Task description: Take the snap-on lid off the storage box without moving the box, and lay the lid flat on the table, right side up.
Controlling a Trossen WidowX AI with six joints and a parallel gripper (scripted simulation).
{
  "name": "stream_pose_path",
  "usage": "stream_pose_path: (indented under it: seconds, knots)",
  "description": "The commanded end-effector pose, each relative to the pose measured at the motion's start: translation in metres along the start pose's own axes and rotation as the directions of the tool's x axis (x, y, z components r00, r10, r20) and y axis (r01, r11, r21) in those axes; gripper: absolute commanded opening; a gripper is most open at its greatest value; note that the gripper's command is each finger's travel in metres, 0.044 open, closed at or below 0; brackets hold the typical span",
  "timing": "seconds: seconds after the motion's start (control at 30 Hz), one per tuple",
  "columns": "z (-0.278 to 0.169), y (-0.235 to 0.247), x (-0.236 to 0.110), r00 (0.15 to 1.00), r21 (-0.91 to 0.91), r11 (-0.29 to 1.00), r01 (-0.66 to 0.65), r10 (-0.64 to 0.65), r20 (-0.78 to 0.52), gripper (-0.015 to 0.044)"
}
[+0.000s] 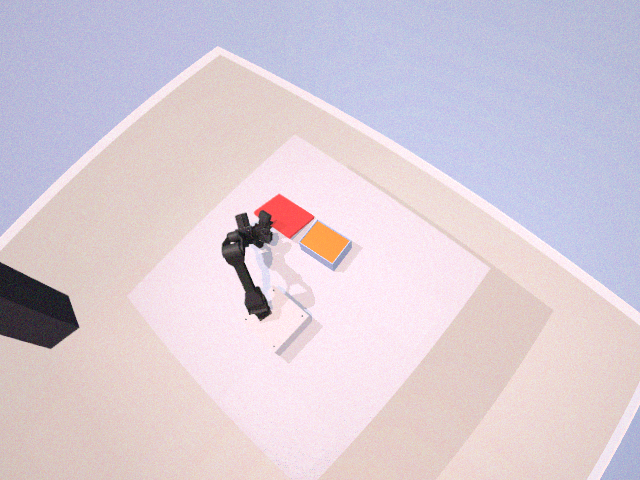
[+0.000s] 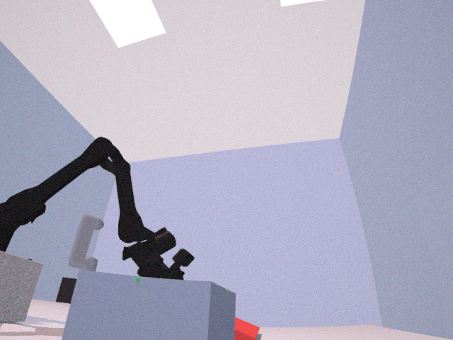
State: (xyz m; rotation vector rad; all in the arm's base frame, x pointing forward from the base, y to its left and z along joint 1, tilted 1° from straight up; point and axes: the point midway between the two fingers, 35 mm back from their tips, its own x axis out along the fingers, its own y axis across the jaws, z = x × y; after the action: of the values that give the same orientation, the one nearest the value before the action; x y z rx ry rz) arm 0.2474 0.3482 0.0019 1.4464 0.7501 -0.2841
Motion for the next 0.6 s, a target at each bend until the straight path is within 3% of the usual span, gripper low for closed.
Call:
stream_pose_path:
  seconds: [0.0, 0.17, 0.5, 0.57]
  knots:
    - [0.0010, -0.0077, 0.0040, 1.000, -0.007, 1.000, 0.012, -0.012, 0.001, 0.0000]
    - [0.0010, -0.0108, 0.0066, 1.000, -0.007, 1.000, 0.012, -0.012, 0.001, 0.0000]
    - [-0.0001, -0.0029, 0.0028, 1.000, -0.007, 1.000, 0.012, -0.012, 0.001, 0.0263]
    - [-0.0001, -0.0029, 0.0028, 1.000, -0.007, 1.000, 0.012, -0.012, 0.001, 0.0275]
